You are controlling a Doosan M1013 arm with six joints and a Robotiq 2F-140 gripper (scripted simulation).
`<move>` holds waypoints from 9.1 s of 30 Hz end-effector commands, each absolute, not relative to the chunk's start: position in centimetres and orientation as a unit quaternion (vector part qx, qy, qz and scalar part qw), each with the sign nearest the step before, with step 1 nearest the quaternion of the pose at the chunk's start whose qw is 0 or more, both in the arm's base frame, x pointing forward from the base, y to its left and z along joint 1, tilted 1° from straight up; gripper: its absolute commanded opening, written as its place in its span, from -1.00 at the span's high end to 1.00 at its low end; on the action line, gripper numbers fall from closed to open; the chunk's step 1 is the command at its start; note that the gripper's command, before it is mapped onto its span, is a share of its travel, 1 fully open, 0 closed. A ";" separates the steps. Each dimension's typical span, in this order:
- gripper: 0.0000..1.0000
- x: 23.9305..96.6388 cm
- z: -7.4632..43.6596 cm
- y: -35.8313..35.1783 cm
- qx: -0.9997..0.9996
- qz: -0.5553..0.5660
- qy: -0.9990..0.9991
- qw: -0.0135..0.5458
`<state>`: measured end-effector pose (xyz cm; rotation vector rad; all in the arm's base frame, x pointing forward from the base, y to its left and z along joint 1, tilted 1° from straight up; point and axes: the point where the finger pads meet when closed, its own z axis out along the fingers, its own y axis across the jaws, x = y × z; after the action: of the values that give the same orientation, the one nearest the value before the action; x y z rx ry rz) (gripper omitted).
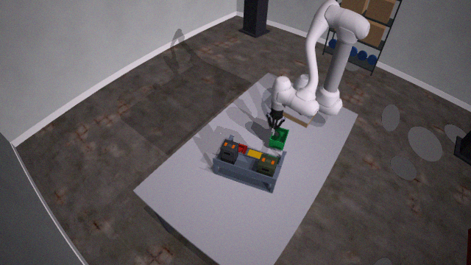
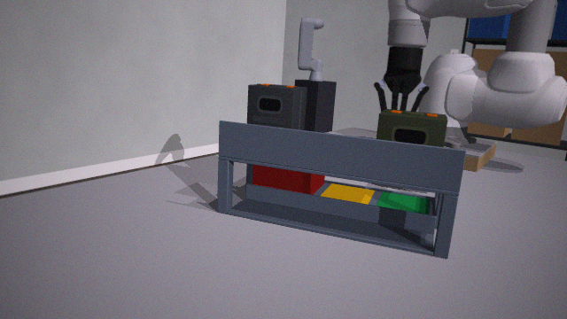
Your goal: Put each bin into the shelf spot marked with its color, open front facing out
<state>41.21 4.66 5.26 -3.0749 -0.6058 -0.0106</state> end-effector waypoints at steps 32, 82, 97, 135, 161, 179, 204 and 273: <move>0.80 44.9 5.3 6.2 -0.981 -0.003 -0.193 0.004; 0.80 45.4 5.6 6.4 -0.980 0.053 -0.193 -0.006; 0.80 45.4 5.6 6.4 -0.980 0.053 -0.193 -0.006; 0.80 46.3 5.5 6.8 -0.980 0.053 -0.193 -0.006; 0.80 48.4 5.5 7.6 -0.980 0.053 -0.193 -0.006; 0.80 50.2 5.5 8.4 -0.980 0.053 -0.193 -0.006; 0.80 52.4 5.5 9.3 -0.980 0.053 -0.193 -0.006; 0.80 54.1 5.5 10.0 -0.980 0.053 -0.193 -0.006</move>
<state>54.15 9.97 5.51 -3.0904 -0.6093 0.1677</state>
